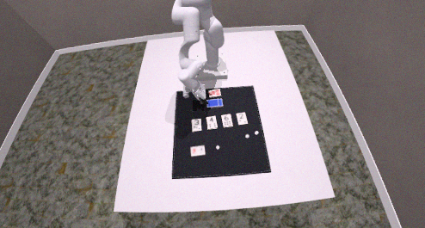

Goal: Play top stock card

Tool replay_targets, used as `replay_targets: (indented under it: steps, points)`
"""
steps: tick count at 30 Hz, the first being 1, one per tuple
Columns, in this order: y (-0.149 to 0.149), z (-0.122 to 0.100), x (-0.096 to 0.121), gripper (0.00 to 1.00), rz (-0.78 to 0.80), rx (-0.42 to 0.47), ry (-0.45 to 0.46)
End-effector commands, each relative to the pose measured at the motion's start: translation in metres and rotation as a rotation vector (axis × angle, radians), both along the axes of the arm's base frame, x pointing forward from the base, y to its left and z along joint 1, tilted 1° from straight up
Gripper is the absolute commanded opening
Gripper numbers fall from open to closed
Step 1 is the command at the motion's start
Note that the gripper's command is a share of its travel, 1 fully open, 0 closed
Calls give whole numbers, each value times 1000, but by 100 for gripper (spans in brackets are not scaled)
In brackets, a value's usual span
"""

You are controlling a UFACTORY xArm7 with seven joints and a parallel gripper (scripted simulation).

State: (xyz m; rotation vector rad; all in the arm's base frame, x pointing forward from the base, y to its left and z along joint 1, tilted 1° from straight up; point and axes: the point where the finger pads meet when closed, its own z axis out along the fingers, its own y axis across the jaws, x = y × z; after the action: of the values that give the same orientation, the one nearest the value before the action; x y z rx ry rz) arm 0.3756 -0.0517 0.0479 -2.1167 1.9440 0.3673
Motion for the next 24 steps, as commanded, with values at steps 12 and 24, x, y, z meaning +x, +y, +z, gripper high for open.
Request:
replay_targets:
  steps: [12, 24]
  points:
    - [-1, -3, 1, 87, 5, 34, -1]
    - [-1, -18, 1, 87, 5, 34, -1]
